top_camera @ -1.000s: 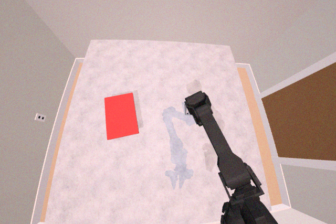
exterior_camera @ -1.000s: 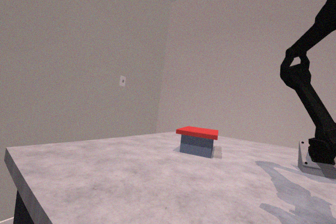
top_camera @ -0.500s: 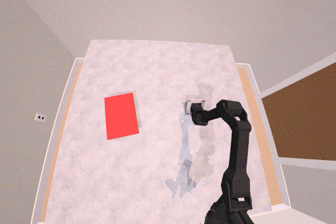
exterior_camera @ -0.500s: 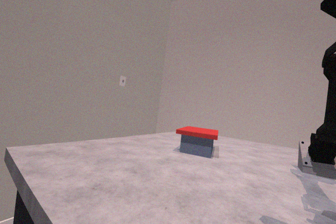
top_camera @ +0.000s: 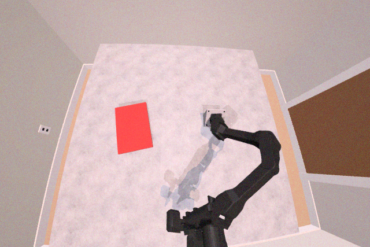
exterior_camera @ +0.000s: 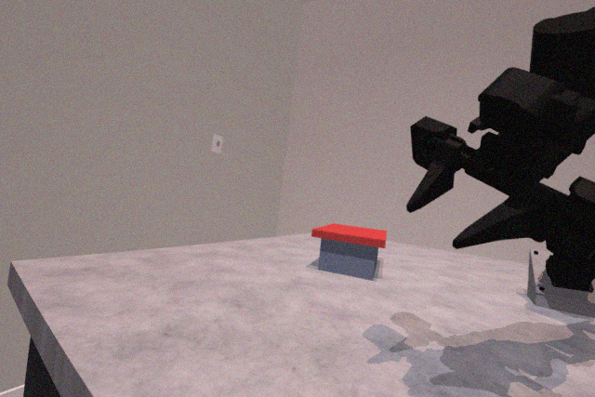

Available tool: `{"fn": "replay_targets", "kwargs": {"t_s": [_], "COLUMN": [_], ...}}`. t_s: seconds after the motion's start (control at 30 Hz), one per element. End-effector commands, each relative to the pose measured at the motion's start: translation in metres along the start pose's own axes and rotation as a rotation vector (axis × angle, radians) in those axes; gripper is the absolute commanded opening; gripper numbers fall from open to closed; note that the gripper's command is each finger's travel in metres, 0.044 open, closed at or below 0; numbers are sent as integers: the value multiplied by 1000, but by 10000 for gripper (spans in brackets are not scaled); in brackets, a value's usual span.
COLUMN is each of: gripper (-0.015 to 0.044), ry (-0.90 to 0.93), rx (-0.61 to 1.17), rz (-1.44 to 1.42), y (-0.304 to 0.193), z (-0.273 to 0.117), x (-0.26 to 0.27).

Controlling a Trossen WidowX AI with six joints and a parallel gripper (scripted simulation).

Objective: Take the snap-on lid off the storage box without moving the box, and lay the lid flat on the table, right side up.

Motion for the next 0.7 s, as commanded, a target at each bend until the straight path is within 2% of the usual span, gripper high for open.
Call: {"fn": "replay_targets", "kwargs": {"t_s": [0.0,0.27,0.33,0.6,0.67], "gripper": [235,235,235,235,235], "ry": [-45,-223,-236,-388,-402], "rx": [92,255,266,299,296], "rz": [168,631,682,1305,1362], "y": [-37,-129,-138,-233,-241], "z": [16,11,8,-40,-47], "x": [-33,-122,-129,-194,-199]}}
Point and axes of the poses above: the point midway between the two fingers, 35 mm back from their tips, its own z axis out along the fingers, its own x axis across the jaws, y = z × x, the point moved 1 cm from there along -z, back along the fingers, and after that the axes turned 2 degrees about -z, right-handed, at the moved point
